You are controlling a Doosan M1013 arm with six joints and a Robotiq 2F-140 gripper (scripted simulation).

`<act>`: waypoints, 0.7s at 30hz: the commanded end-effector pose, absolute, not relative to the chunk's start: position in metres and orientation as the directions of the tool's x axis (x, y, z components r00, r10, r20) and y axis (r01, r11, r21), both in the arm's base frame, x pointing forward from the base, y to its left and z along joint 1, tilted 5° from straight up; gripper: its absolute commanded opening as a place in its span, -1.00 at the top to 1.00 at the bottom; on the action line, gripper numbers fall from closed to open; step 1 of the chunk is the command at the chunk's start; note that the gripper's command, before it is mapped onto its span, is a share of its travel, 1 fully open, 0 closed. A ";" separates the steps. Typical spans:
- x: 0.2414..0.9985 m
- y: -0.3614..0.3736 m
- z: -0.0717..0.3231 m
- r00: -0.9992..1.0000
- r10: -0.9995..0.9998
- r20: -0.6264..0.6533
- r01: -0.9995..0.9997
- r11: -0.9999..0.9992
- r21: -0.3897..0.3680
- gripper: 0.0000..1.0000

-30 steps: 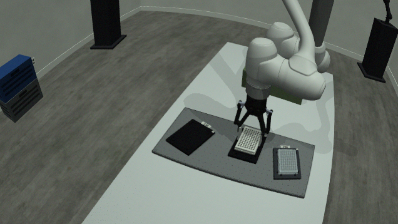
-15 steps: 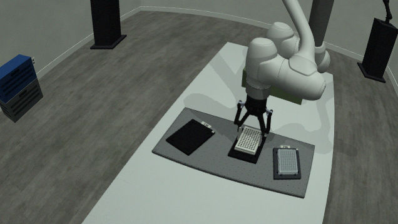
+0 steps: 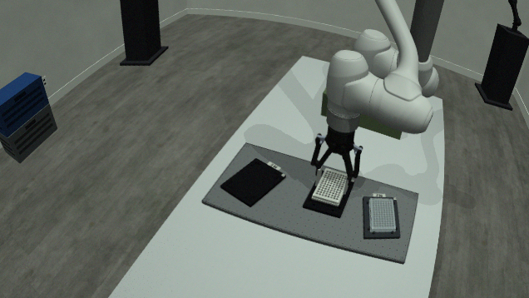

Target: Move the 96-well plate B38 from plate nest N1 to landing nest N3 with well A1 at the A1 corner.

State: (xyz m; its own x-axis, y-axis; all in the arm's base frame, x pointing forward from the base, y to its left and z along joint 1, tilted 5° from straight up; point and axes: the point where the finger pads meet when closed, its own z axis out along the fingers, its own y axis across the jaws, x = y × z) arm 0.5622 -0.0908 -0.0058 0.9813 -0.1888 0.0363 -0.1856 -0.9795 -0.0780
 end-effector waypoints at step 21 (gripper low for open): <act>0.562 -0.090 -0.010 0.981 -0.189 0.036 -0.186 -0.980 -0.078 1.00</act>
